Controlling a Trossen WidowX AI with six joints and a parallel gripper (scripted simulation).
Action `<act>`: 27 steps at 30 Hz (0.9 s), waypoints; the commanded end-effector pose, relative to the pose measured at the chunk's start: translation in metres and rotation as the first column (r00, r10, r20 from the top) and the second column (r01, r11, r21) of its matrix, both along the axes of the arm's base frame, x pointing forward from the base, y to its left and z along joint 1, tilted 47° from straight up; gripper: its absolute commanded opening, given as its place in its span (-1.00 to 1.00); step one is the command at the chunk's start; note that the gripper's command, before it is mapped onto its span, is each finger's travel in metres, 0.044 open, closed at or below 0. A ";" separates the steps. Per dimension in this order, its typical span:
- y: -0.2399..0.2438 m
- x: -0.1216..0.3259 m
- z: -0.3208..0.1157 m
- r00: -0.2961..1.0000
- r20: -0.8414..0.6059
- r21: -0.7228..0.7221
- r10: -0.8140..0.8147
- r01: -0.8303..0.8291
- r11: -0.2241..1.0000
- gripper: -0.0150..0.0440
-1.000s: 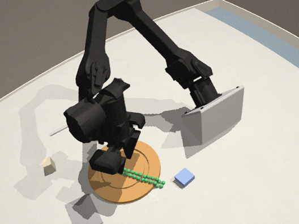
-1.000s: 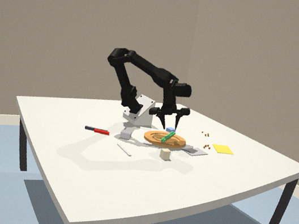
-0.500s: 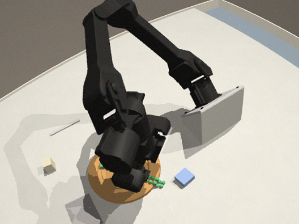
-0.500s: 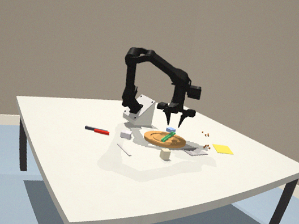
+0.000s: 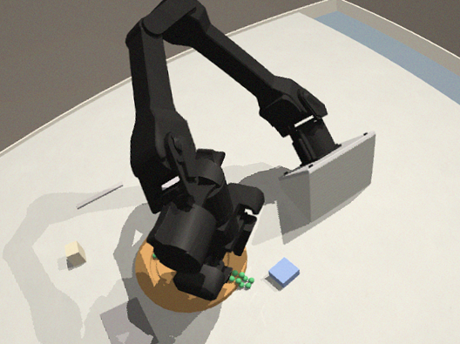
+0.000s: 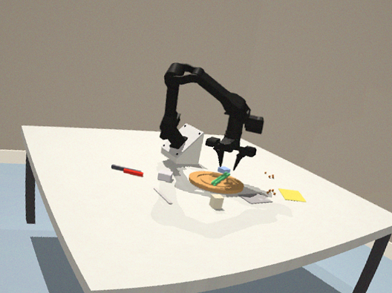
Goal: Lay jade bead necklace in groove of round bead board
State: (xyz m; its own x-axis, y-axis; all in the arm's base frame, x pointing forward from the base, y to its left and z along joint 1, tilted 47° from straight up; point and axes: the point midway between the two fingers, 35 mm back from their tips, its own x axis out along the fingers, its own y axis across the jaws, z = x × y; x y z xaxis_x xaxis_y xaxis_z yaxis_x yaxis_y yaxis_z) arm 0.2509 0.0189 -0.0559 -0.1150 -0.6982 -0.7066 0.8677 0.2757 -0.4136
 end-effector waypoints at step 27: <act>-0.017 -0.005 -0.015 1.000 -0.010 -0.009 -0.002 0.002 1.000 -0.49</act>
State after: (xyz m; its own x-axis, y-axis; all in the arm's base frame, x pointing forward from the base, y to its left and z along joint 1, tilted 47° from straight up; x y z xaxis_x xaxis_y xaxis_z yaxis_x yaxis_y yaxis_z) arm 0.2457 0.0021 -0.0712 -0.1240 -0.7047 -0.6986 0.8636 0.2702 -0.4258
